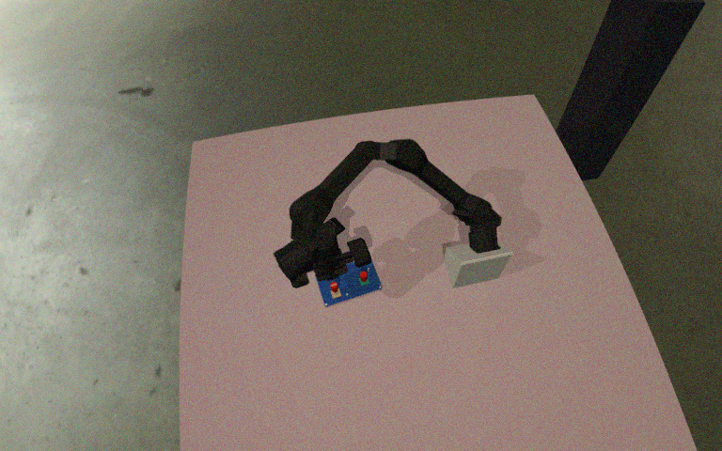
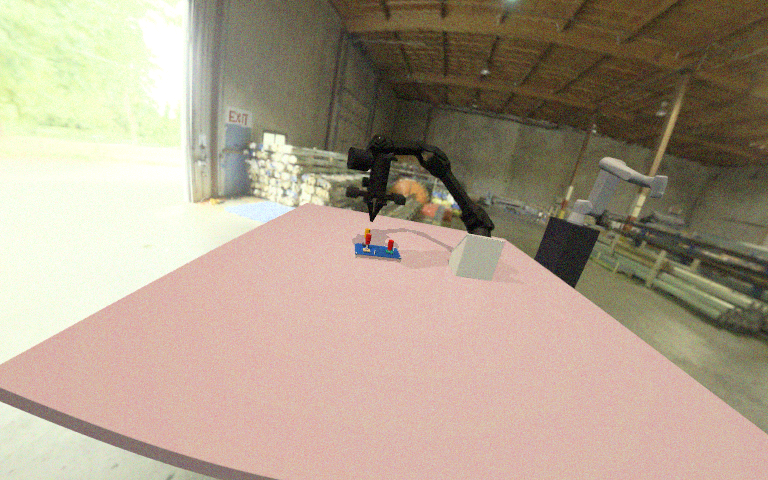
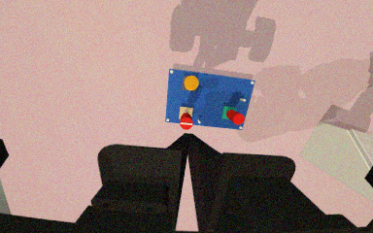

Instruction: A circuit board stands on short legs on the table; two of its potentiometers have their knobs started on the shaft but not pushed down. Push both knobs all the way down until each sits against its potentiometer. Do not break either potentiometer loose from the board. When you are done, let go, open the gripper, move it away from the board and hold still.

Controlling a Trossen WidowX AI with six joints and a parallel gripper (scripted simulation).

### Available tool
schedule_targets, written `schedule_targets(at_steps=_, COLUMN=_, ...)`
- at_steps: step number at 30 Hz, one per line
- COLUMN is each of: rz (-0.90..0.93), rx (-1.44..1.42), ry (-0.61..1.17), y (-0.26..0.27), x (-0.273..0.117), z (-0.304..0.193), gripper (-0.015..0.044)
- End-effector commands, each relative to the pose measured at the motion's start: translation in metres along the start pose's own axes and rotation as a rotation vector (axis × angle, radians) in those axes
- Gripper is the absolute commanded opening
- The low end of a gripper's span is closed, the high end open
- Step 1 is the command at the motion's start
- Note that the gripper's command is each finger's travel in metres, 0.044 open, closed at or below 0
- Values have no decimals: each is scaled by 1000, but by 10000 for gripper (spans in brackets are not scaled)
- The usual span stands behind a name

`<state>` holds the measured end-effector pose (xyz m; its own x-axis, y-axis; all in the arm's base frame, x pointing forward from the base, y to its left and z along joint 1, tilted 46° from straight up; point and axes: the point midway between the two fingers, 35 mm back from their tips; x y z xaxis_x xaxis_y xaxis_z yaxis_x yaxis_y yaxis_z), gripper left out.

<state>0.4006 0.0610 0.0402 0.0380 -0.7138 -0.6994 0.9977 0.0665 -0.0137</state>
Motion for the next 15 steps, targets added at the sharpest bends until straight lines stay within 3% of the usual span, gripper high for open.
schedule_targets(at_steps=1, rz=-2, rx=20, ry=5, y=1, x=5, z=-1, gripper=0)
schedule_targets(at_steps=15, rz=-2, rx=20, ry=4, y=1, x=26, z=-1, gripper=0)
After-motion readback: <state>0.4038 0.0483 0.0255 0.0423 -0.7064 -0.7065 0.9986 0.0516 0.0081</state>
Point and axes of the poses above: the point midway between the two fingers, 35 mm back from their tips, its own x axis out along the fingers, its own y axis across the jaws, z = x × y, and after that the axes turned 6 degrees about x, right-handed
